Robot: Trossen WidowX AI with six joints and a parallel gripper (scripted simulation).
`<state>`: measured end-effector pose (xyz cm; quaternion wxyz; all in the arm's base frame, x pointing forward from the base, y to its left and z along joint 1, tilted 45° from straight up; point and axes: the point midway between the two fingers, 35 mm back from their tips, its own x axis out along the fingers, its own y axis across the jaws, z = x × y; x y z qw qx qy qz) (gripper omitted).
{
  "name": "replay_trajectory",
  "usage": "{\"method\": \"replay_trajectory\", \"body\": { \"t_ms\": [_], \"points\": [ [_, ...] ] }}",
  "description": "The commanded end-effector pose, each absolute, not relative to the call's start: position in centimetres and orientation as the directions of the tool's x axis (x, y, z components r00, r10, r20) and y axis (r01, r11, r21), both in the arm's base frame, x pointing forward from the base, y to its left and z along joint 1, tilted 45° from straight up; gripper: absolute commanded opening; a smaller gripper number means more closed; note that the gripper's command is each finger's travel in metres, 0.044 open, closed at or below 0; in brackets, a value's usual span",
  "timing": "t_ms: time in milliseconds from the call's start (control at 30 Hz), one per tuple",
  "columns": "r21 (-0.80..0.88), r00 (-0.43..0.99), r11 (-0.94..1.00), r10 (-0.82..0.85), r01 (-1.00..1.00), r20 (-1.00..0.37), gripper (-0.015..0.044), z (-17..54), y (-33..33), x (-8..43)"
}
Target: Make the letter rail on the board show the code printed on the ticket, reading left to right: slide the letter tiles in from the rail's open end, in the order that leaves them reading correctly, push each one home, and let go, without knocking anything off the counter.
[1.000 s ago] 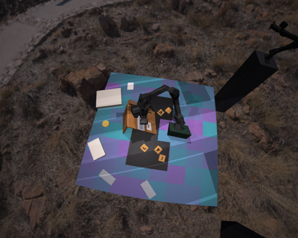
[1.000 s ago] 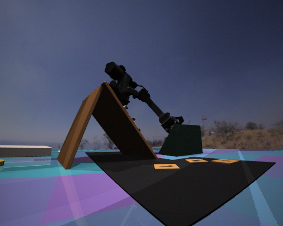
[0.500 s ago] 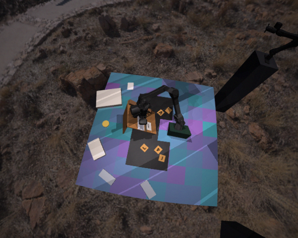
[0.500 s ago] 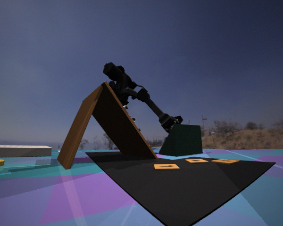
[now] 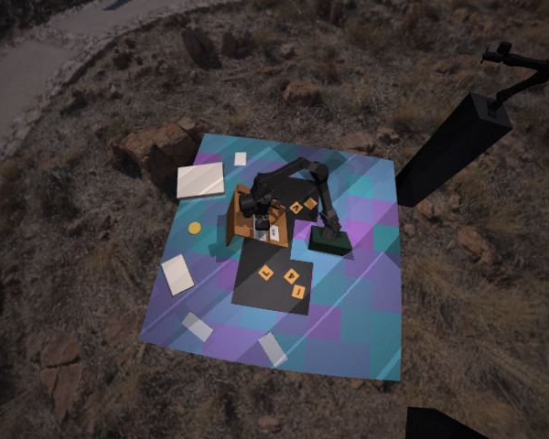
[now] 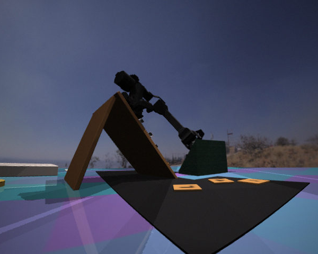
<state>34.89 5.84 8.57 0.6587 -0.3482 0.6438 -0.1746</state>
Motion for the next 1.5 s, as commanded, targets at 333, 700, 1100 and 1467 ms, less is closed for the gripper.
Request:
{"method": "replay_trajectory", "body": {
  "t_ms": [333,700,1100,1467],
  "points": [
    [-0.685,0.111,0.694,-0.680,-0.220,-0.725,0.0000,8.30,5.56,35.34],
    [-0.685,0.111,0.694,-0.680,-0.220,-0.725,0.0000,8.61,5.40,35.27],
    [-0.685,0.111,0.694,-0.680,-0.220,-0.725,0.0000,8.86,5.09,35.37],
    [-0.686,0.111,0.694,-0.680,-0.220,-0.724,0.0000,9.10,4.83,35.45]
  ]
}}
